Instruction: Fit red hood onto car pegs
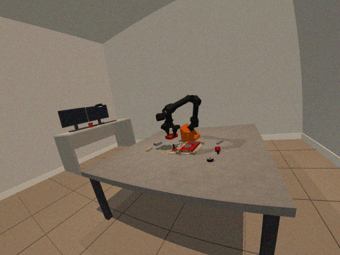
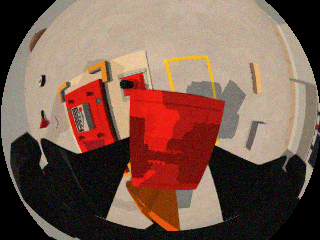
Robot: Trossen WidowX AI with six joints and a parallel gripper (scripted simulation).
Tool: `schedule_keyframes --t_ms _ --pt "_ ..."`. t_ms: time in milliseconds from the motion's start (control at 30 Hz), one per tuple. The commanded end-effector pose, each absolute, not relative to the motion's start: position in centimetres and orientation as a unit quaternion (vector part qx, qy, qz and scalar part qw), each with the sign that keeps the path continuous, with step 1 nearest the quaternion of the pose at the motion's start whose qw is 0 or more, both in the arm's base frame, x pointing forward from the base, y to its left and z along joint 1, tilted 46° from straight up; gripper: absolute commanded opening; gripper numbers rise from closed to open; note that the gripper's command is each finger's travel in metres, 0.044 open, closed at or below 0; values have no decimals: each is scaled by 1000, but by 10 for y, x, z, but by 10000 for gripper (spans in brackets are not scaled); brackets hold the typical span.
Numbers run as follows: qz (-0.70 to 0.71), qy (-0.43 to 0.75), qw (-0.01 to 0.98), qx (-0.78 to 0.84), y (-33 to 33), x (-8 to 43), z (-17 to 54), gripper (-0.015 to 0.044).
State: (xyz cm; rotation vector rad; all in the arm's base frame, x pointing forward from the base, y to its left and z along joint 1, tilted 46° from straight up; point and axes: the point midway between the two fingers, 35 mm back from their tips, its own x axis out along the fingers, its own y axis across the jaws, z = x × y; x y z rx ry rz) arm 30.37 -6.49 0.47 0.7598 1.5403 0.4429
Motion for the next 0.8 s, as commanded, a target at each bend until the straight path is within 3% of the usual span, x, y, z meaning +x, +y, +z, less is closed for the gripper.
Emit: schedule_keyframes --t_ms 0,767 --pt "202 666 642 323 -55 312 21 0" --pt "276 638 667 267 32 331 106 0"
